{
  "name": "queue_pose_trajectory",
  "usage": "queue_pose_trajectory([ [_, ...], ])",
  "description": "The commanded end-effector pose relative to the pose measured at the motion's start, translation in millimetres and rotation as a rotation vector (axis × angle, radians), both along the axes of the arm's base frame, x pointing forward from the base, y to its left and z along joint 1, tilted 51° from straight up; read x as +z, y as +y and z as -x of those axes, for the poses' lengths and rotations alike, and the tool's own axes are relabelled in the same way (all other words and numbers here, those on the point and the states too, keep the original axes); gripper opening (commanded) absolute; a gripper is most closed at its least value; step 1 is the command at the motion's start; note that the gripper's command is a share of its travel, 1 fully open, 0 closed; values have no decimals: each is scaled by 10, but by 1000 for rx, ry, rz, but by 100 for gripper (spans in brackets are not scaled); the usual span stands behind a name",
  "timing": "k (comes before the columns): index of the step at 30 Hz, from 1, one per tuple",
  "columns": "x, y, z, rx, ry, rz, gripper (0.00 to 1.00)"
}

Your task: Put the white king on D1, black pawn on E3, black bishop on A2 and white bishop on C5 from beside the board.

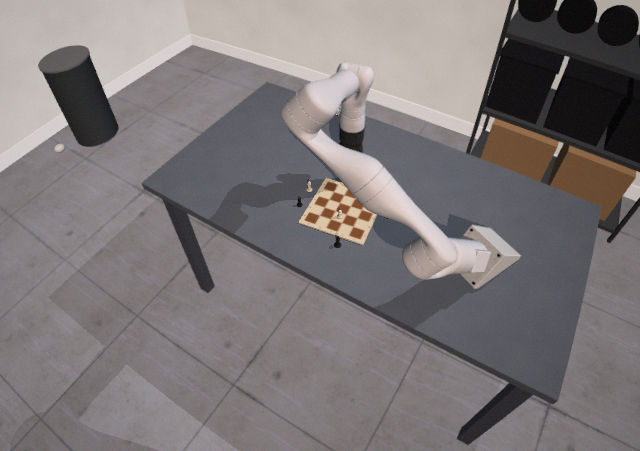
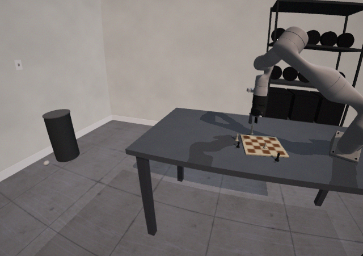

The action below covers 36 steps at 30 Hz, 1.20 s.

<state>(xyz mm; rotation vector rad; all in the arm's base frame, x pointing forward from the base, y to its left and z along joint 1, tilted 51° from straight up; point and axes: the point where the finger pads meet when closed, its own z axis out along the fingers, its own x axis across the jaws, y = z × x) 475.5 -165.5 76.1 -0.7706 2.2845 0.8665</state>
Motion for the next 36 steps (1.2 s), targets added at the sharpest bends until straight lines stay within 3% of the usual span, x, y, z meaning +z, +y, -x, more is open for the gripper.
queue_pose_trajectory([
  [1,2,16,-36,-2,-6,-1,79],
  [20,-222,268,-143,-2,-5,-1,79],
  [36,-268,320,-165,-2,-5,-1,79],
])
